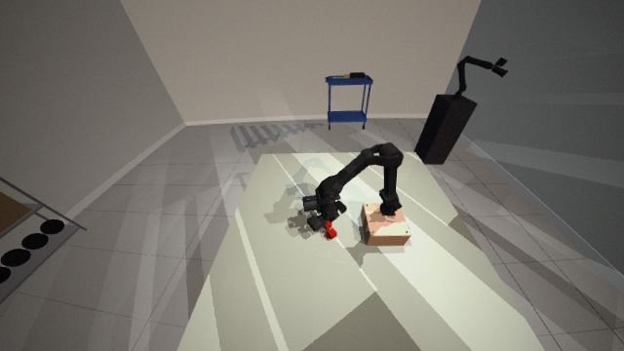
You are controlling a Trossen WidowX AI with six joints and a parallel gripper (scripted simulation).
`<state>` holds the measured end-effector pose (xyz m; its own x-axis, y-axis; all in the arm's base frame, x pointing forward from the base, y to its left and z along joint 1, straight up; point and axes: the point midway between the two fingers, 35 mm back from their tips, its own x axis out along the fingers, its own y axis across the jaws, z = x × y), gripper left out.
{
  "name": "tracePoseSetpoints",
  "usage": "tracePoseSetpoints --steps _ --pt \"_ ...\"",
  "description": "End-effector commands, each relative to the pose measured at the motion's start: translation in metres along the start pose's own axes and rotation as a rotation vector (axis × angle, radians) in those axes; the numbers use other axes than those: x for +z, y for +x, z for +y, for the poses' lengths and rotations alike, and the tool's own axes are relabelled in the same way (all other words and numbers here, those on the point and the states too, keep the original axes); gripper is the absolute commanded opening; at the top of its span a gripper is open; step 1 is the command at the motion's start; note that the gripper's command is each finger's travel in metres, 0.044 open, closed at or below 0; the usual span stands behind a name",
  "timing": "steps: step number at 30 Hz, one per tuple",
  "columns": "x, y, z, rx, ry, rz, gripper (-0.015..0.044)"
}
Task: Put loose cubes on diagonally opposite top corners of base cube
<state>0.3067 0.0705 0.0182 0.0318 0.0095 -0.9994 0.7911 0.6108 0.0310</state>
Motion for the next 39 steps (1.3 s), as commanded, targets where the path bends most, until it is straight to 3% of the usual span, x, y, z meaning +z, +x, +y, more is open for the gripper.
tracePoseSetpoints --steps 1,36,39 --pt "-0.001 0.014 -0.002 -0.012 0.004 0.006 0.0105" --pt "-0.001 0.026 -0.002 -0.012 0.004 0.006 0.0105" --pt "-0.001 0.026 -0.002 -0.012 0.004 0.006 0.0184"
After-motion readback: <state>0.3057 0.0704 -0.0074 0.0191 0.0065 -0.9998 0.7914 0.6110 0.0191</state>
